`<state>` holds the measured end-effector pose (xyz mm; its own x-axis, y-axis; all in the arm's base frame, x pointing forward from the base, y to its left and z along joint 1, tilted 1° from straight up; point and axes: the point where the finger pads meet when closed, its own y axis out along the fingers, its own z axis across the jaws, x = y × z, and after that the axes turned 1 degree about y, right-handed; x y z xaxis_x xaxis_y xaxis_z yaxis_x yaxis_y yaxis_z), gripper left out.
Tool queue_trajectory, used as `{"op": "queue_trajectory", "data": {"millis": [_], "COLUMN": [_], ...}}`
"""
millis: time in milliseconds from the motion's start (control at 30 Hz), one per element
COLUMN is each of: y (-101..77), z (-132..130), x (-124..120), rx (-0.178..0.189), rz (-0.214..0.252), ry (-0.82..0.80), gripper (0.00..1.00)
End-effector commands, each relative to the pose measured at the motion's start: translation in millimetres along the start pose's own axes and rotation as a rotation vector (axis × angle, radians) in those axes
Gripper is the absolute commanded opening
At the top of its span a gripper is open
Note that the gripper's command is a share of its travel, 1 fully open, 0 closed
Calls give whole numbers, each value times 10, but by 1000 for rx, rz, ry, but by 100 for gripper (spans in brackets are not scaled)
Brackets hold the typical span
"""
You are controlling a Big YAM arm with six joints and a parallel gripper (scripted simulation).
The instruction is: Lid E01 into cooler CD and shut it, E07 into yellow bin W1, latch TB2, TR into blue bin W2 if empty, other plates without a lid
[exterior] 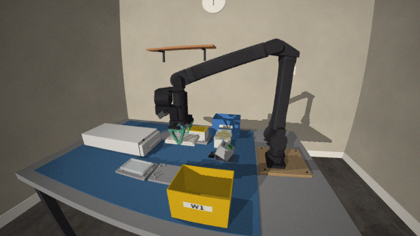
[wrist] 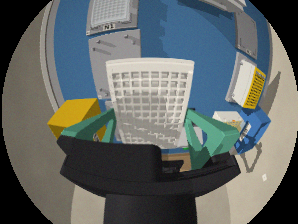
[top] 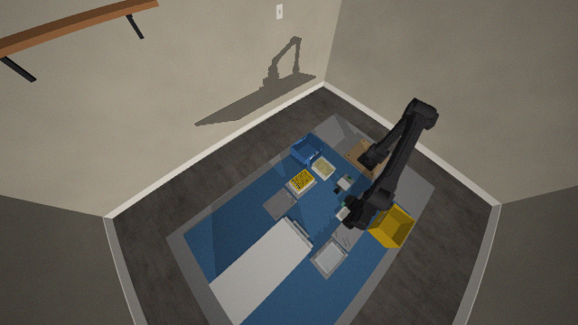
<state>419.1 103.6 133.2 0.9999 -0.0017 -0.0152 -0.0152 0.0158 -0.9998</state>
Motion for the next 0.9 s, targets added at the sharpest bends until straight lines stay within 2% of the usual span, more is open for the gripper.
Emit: {"op": "queue_trajectory", "data": {"millis": [0,233,267,333,400,500,667,867], "y": [-176,-125,-199,-162,-160,-200,-133,-155], "z": [143,248,305,317,356,441,534,622], "x": [26,-67,38,-109,-154,-149,-270,-332], "rx": [18,15,22,19,18,23,18,21], "rz": [-59,-43,-64,-54,-48,-60,-44,-50], "ry": [15,15,16,15,15,15,15,15], "gripper": [0,0,0,0,0,0,0,0]}}
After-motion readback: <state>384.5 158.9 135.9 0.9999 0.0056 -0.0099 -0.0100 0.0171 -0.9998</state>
